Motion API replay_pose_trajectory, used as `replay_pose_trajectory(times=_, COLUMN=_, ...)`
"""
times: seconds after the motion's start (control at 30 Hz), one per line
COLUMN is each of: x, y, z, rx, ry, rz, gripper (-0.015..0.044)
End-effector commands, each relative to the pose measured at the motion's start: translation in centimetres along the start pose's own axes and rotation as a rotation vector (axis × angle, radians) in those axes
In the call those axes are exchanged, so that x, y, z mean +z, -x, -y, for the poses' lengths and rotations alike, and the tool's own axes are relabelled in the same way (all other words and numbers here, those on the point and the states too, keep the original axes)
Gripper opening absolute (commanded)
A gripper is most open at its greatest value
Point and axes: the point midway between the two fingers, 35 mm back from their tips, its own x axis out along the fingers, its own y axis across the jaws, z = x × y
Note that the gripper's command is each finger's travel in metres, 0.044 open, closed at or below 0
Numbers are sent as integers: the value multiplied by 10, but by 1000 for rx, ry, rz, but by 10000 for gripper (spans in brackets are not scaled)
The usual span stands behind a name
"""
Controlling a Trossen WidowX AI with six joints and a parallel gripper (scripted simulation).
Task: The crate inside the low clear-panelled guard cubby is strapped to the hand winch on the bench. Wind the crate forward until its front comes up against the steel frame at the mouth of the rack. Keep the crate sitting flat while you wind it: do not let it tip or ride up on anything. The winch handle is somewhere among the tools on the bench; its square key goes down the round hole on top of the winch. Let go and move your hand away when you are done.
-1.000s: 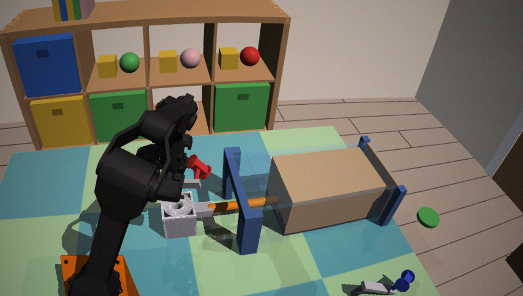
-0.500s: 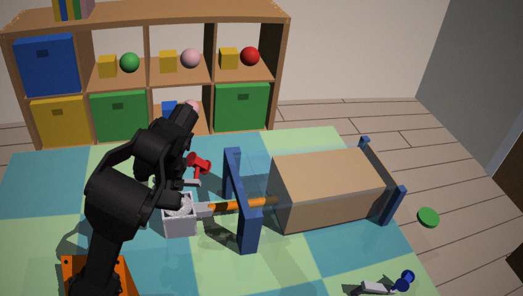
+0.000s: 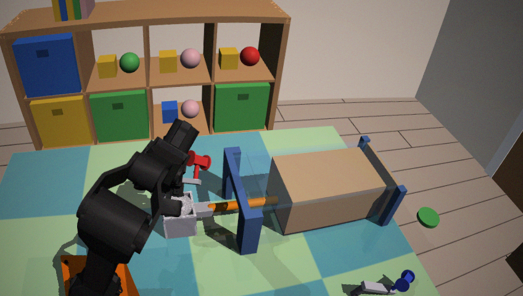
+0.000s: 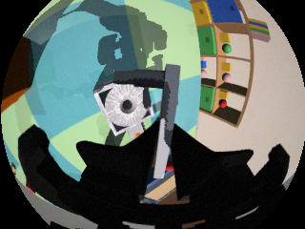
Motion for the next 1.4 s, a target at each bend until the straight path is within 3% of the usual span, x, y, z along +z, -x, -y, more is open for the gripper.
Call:
replay_pose_trajectory(times=0.0, x=-2, y=4, z=5, rx=-83, ry=2, rz=-2, gripper=0)
replay_pose_trajectory(times=1.37, x=-2, y=3, z=2, rx=-769, ry=3, rz=10, gripper=0)
